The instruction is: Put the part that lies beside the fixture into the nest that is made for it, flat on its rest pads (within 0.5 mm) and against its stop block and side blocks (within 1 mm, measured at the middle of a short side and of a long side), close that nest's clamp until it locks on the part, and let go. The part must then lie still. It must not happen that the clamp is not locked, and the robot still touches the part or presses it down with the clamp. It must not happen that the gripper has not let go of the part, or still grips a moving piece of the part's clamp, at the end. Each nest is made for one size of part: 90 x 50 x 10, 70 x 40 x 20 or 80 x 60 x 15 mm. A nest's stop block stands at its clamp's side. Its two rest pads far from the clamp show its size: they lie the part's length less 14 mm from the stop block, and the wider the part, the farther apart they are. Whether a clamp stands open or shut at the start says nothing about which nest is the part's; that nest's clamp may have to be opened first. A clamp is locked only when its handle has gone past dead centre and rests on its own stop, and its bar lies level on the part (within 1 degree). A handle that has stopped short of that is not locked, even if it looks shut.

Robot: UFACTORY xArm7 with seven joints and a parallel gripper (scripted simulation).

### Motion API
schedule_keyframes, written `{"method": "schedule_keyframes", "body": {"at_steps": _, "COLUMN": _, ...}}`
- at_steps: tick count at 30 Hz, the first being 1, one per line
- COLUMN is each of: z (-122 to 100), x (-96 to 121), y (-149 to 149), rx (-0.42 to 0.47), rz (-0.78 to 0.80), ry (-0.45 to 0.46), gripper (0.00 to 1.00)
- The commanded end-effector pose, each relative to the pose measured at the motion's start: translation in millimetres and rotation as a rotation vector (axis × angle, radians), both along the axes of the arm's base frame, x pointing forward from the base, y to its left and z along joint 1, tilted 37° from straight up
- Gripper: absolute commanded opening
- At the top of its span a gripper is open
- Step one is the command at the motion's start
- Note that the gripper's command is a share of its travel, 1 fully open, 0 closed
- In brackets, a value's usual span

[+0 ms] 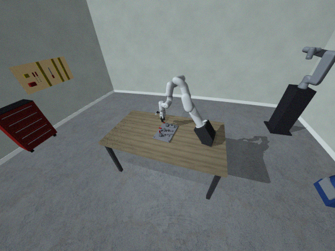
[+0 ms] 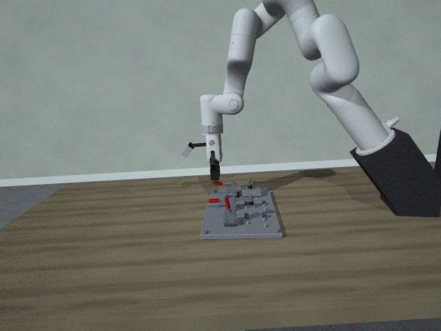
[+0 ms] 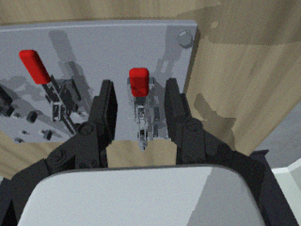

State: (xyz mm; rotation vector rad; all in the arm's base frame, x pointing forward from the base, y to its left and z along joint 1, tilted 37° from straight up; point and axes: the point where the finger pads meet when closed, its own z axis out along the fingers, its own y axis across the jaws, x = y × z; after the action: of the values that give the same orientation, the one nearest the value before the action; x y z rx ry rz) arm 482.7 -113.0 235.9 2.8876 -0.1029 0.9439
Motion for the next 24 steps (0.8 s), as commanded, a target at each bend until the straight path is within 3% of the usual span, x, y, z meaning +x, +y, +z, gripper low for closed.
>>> {"method": "schedule_keyframes", "body": {"at_steps": 1, "z": 4.9, "x": -3.0, "y": 1.2, "rx": -0.003, "rz": -0.003, "ry": -0.001, "gripper": 0.47}}
{"method": "schedule_keyframes", "body": {"at_steps": 18, "z": 5.5, "x": -3.4, "y": 1.3, "rx": -0.003, "rz": -0.003, "ry": -0.001, "gripper": 0.47}}
{"method": "schedule_keyframes", "body": {"at_steps": 19, "z": 5.5, "x": -3.4, "y": 1.3, "rx": -0.003, "rz": -0.003, "ry": -0.001, "gripper": 0.00}}
{"method": "schedule_keyframes", "body": {"at_steps": 24, "z": 5.5, "x": -3.4, "y": 1.3, "rx": -0.003, "rz": -0.003, "ry": -0.001, "gripper": 0.00}}
